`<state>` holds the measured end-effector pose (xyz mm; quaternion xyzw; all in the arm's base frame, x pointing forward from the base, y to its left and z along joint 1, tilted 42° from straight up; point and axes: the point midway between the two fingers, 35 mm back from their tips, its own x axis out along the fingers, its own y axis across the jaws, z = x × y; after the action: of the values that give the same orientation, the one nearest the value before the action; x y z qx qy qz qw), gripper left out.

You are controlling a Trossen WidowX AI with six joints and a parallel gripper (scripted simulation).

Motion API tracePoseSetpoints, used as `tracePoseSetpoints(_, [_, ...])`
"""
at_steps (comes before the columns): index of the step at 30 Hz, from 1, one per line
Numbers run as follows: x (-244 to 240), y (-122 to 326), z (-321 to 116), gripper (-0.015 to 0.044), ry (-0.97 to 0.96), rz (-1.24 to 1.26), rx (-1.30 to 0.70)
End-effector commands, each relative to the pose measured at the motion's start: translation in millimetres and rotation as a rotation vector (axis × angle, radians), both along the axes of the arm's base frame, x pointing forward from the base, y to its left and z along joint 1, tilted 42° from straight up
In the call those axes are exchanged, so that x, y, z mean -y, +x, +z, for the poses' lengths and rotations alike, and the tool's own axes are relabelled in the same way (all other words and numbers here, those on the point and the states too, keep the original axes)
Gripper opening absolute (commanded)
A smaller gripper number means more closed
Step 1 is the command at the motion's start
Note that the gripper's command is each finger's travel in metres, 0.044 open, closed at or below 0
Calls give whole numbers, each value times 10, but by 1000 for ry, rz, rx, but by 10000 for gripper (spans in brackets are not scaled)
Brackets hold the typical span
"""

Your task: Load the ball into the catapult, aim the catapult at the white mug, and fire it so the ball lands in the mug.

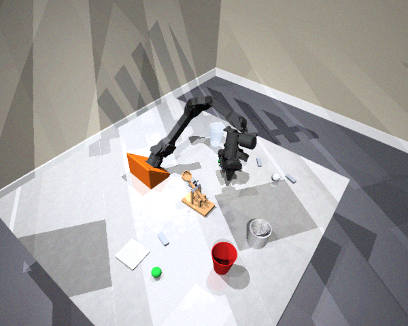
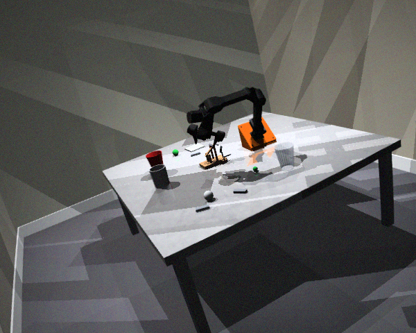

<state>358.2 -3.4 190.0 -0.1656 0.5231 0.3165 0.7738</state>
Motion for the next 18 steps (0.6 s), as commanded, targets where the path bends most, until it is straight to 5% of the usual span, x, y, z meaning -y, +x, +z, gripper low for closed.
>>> tracePoseSetpoints(1, [147,274,62,440,101,-129,9])
tracePoseSetpoints(18, [934,1084,190,440,477,-544,26])
